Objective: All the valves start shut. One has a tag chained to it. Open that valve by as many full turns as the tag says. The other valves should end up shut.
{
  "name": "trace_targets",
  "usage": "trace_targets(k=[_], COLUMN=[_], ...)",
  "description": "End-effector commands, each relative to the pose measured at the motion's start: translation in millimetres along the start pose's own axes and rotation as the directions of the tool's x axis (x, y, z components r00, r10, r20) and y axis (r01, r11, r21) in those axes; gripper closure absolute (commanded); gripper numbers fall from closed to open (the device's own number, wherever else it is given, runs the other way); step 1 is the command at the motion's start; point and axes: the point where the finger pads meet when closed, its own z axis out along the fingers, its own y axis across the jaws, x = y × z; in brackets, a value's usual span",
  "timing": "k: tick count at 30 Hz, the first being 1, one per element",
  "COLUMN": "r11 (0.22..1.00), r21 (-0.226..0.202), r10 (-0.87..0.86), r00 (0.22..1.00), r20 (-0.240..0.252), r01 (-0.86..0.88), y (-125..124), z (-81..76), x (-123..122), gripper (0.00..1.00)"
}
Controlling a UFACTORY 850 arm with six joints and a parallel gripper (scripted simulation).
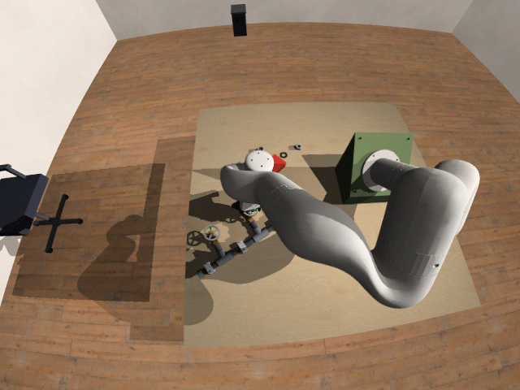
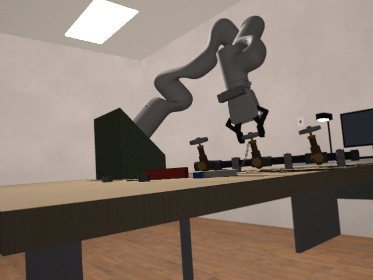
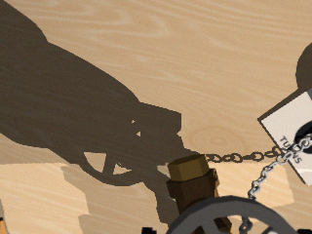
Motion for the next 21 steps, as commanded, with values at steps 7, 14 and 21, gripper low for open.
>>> trace_targets(k=[7, 14, 21], r11=[0.935, 0.803, 0.481], r21=[0.003, 0.003, 0.0], r10=[-0.355, -0.596, -0.877], r00=[0.935, 0.803, 0.481], r20=[-0.002, -0.002, -0.002], r01=[0.355, 0.596, 0.877], y=[-0.9, -0.9, -0.9], z=[-0.5, -0.5, -0.5], x=[0.0, 0.0, 0.0], gripper=[1.0, 1.0, 1.0])
